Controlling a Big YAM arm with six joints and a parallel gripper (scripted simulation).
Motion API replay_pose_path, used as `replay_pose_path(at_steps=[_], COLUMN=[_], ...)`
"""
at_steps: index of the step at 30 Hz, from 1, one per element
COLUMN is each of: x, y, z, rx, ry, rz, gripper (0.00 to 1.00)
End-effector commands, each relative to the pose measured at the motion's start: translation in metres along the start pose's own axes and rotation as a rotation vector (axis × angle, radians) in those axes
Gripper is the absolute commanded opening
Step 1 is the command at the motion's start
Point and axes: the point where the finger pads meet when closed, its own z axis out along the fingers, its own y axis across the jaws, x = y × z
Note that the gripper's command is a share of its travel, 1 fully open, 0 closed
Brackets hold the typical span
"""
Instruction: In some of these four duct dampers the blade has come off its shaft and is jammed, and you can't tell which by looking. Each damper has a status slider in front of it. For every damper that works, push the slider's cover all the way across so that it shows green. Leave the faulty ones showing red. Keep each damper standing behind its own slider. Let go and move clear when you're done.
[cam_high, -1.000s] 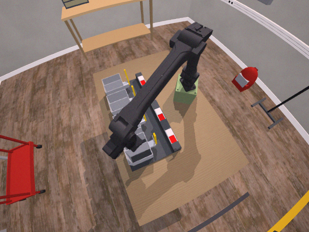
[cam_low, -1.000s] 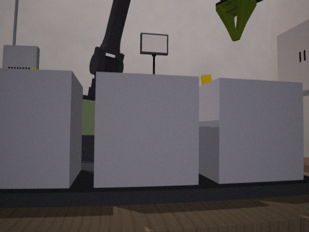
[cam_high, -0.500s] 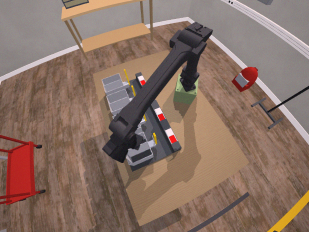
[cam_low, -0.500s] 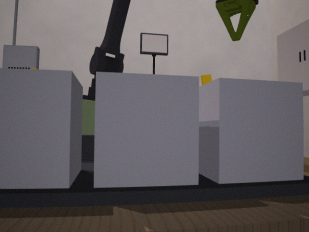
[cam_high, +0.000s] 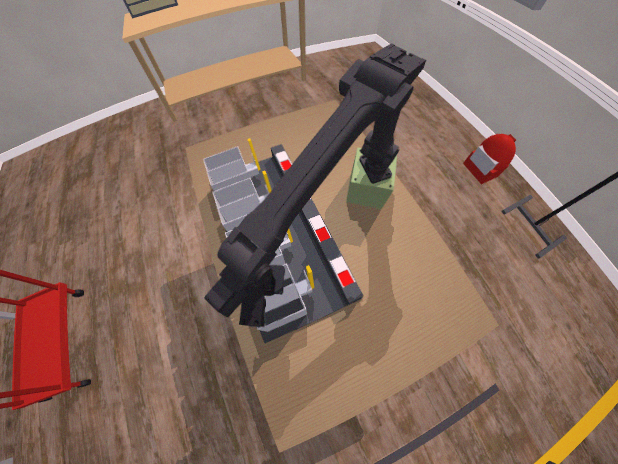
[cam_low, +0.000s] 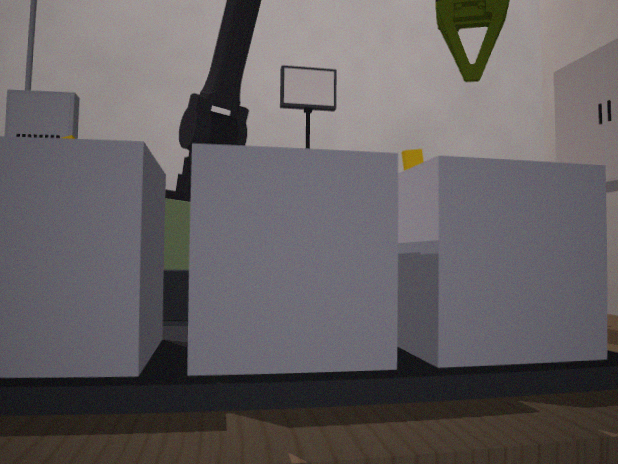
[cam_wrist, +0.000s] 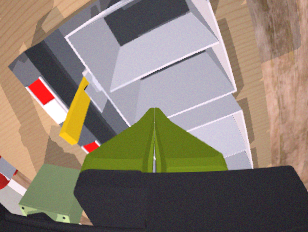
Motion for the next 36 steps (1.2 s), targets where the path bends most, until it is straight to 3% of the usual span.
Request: replay_pose_path(at_steps=[1,15,22,24,26,36], x=[-0.022,-0.022,-0.021,-0.009,0.024,0.095], y=[-0.009,-0.009,-0.011,-0.023,-0.032,-0.079], z=[-0.040,-0.040,-0.041,-0.047,-0.025,-0.022], rx=[0.050,0.059,0.062,0.070,0.042,0.045], ry=[-0.062,-0.054,-0.054,-0.059,-0.033,-0.026], rz=[-0.154,-0.467,-0.481,-0.468,-0.466,-0.467], gripper=[0.00,0.00,0.00,0.00,0.00,0.00])
